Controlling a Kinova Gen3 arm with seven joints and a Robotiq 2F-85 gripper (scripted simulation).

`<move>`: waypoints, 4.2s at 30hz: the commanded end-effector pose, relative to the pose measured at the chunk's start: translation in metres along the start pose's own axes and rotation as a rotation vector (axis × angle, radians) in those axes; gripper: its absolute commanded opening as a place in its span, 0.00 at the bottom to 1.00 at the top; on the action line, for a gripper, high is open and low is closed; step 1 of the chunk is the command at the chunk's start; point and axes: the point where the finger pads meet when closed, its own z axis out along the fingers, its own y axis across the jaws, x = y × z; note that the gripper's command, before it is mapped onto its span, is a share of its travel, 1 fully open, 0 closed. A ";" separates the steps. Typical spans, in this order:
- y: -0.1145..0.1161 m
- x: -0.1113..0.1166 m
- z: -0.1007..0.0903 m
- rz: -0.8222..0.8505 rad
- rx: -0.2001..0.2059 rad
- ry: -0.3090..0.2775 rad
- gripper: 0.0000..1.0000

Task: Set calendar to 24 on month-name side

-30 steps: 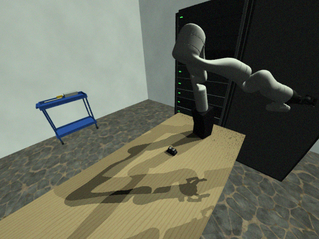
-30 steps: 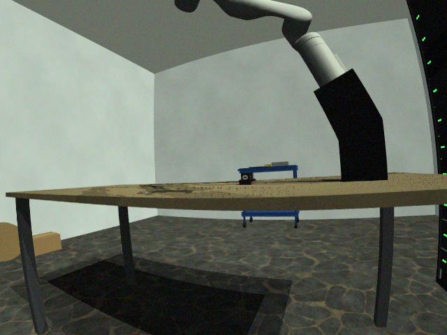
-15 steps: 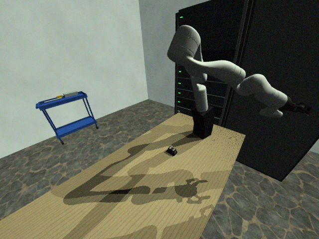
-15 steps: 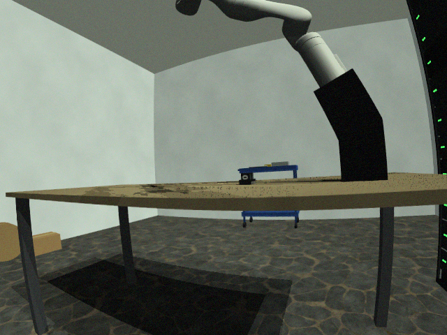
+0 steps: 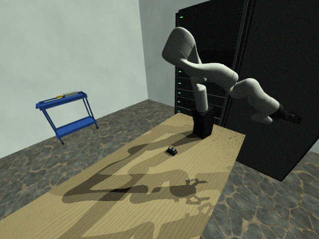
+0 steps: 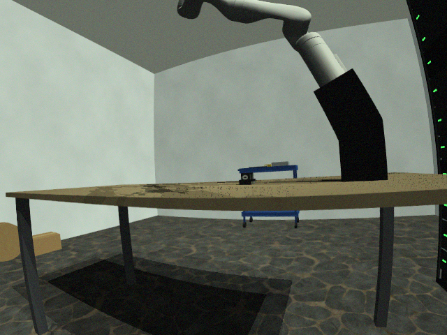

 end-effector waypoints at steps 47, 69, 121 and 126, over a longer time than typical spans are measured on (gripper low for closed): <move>0.035 0.175 -0.072 0.213 0.065 0.321 1.00; 0.064 0.237 -0.111 0.311 0.088 0.450 1.00; 0.137 0.326 -0.193 0.499 0.124 0.676 1.00; 0.159 0.339 -0.211 0.543 0.125 0.722 1.00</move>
